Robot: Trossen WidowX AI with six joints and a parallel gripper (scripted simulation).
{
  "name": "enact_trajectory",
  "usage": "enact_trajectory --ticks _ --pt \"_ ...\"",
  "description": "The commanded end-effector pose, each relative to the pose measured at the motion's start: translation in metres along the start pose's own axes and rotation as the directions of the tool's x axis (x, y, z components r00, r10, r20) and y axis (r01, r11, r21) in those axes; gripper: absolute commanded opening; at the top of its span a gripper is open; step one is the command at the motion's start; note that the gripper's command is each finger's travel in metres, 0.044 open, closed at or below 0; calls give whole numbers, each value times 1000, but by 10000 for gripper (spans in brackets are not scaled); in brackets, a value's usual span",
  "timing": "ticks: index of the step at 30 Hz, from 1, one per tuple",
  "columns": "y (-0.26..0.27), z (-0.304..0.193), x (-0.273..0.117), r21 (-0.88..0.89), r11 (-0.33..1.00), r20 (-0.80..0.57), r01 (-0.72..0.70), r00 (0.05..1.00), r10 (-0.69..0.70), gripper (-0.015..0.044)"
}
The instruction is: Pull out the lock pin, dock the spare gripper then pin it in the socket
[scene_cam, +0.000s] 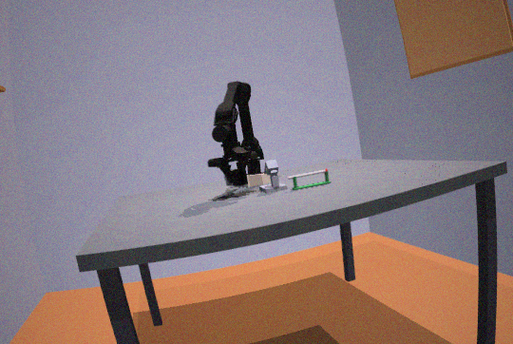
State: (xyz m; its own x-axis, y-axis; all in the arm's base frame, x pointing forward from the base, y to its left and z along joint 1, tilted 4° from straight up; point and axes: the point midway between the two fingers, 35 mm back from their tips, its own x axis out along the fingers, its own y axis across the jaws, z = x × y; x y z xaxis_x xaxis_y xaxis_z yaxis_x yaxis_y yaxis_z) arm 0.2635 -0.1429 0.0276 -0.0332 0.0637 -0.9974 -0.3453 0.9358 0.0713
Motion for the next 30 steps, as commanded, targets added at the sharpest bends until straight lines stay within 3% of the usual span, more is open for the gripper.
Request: enact_trajectory --ticks 1,15,30 --pt "0 -1 -1 104 995 3 4 1000 -4 0" --pt "0 -3 -2 441 897 4 3 1000 -6 0" --pt "1 -5 -3 741 671 4 1 1000 -7 0"
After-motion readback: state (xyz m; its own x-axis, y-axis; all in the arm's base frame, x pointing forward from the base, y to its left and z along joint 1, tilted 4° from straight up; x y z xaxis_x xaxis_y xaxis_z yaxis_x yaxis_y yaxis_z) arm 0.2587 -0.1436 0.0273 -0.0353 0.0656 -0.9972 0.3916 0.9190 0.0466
